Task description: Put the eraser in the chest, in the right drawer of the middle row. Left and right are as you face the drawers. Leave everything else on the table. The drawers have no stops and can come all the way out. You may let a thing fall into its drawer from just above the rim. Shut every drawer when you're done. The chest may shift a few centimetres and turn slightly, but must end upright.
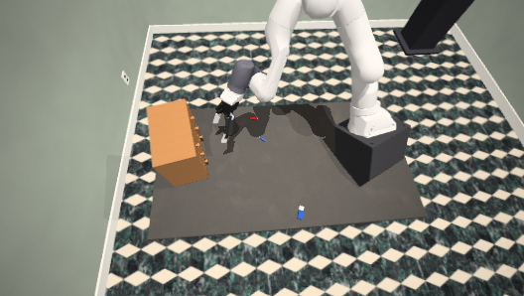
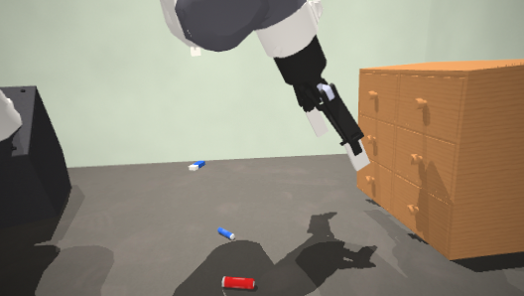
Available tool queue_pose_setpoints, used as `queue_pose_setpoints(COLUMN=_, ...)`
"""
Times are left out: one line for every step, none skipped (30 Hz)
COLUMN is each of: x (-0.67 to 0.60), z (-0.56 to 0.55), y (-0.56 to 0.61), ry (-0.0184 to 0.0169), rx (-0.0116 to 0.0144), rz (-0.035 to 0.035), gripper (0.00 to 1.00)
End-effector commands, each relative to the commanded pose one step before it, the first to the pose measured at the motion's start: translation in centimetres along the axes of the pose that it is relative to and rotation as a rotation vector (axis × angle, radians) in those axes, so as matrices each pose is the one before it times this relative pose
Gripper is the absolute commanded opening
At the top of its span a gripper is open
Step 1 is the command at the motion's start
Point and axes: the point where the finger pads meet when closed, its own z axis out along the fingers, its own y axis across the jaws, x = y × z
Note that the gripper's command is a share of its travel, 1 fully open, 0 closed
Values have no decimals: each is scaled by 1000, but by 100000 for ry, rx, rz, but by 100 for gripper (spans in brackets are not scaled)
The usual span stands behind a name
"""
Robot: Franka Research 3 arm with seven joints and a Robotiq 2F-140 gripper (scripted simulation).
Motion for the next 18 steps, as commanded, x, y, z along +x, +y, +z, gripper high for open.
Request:
queue_pose_setpoints(x=2231, z=86, y=60, ry=10231, rx=-284, rz=-485, gripper=100)
queue_pose_setpoints(x=0, z=0, y=0, ry=0, rx=0, rz=0, gripper=100)
queue_pose_setpoints(x=54, z=137, y=43, ry=1174, rx=19, rz=-39, gripper=100)
queue_pose_setpoints(x=51, z=127, y=44, ry=1172, rx=12, rz=-56, gripper=100)
queue_pose_setpoints(x=42, z=120, y=48, ry=1134, rx=-9, rz=-38, gripper=100)
queue_pose_setpoints(x=42, z=111, y=51, ry=1136, rx=-22, rz=-58, gripper=100)
queue_pose_setpoints(x=34, z=109, y=54, ry=1143, rx=-37, rz=-39, gripper=100)
queue_pose_setpoints(x=34, z=99, y=59, ry=1147, rx=-56, rz=-61, gripper=100)
queue_pose_setpoints(x=26, z=101, y=63, ry=1195, rx=-69, rz=-44, gripper=100)
queue_pose_setpoints(x=27, z=90, y=70, ry=1206, rx=-93, rz=-66, gripper=100)
queue_pose_setpoints(x=19, z=92, y=76, ry=1283, rx=-110, rz=-55, gripper=100)
queue_pose_setpoints(x=18, z=83, y=84, ry=1319, rx=-138, rz=-72, gripper=100)
queue_pose_setpoints(x=13, z=79, y=93, ry=1391, rx=-167, rz=-75, gripper=100)
queue_pose_setpoints(x=7, z=69, y=97, ry=1390, rx=-186, rz=-77, gripper=100)
queue_pose_setpoints(x=4, z=57, y=104, ry=1387, rx=-217, rz=-93, gripper=100)
queue_pose_setpoints(x=-4, z=49, y=104, ry=1383, rx=-227, rz=-81, gripper=100)
queue_pose_setpoints(x=-7, z=37, y=110, ry=1379, rx=-255, rz=-97, gripper=100)
queue_pose_setpoints(x=0, z=0, y=0, ry=0, rx=0, rz=0, gripper=100)
